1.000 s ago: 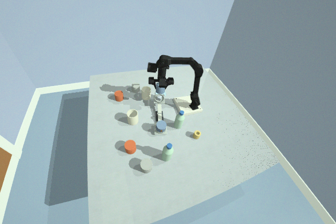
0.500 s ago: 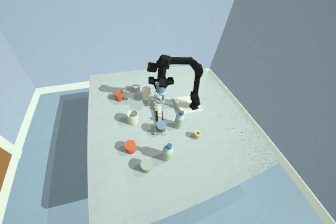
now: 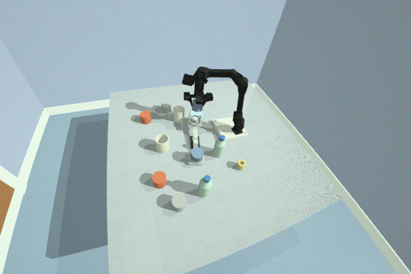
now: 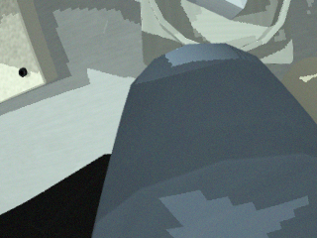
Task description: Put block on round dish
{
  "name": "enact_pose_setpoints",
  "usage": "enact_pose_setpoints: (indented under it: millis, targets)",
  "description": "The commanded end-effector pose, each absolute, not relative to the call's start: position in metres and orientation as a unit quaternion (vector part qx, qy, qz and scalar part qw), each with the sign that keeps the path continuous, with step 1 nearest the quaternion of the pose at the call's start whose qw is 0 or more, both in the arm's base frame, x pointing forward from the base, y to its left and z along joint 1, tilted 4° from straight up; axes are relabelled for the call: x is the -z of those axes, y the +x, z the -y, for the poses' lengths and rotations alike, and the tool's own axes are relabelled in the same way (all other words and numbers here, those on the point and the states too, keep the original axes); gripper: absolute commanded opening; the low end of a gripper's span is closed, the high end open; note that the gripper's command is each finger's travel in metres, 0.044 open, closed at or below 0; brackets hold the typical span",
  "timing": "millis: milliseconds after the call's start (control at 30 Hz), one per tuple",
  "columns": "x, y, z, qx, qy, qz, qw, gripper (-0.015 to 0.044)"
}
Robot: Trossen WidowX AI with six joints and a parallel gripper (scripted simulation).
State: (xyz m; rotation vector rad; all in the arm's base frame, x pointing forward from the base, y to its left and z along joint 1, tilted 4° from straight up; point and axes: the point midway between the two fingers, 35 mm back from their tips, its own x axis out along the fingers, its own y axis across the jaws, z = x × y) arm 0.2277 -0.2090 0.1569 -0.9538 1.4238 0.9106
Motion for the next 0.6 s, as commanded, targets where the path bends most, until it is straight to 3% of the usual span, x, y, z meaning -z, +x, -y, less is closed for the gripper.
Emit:
enact_pose_setpoints:
  millis: [0, 567]
  targets:
    - [-0.154, 0.216, 0.22, -0.384, -0.409, -0.603, 0.566, 0.0]
    - [-0.132, 0.165, 0.26, -0.381, -0.411, -0.605, 0.565, 0.0]
